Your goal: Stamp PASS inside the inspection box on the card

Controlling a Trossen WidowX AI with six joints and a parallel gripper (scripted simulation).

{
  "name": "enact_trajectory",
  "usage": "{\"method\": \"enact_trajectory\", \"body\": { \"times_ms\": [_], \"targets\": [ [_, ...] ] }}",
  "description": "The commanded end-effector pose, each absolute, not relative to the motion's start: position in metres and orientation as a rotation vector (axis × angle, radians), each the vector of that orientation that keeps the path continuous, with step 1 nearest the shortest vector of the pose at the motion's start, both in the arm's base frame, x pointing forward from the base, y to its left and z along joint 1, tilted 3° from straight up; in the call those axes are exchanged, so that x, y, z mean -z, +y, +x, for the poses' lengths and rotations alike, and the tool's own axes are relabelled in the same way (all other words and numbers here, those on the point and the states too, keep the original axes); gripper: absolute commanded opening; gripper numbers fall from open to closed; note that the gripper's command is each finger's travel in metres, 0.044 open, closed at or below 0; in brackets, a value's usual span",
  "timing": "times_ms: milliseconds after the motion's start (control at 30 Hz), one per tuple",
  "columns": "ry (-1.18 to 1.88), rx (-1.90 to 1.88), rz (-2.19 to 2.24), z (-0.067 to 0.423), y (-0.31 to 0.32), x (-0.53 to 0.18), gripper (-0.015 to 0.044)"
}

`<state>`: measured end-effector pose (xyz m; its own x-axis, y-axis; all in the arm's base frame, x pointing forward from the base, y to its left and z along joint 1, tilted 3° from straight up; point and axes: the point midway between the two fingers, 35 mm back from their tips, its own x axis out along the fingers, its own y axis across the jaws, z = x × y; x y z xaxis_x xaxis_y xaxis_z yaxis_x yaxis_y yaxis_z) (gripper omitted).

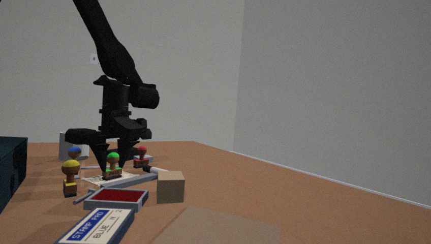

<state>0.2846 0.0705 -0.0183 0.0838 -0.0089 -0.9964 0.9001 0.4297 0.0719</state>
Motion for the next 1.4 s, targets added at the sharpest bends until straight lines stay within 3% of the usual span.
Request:
{"method": "enact_trajectory", "body": {
  "times_ms": [0,1367],
  "targets": [
    [1.306,0.836,0.891,0.2852,0.0696,0.0197,0.0],
    [1.306,0.836,0.891,0.2849,0.0697,0.0146,0.0]
  ]
}}
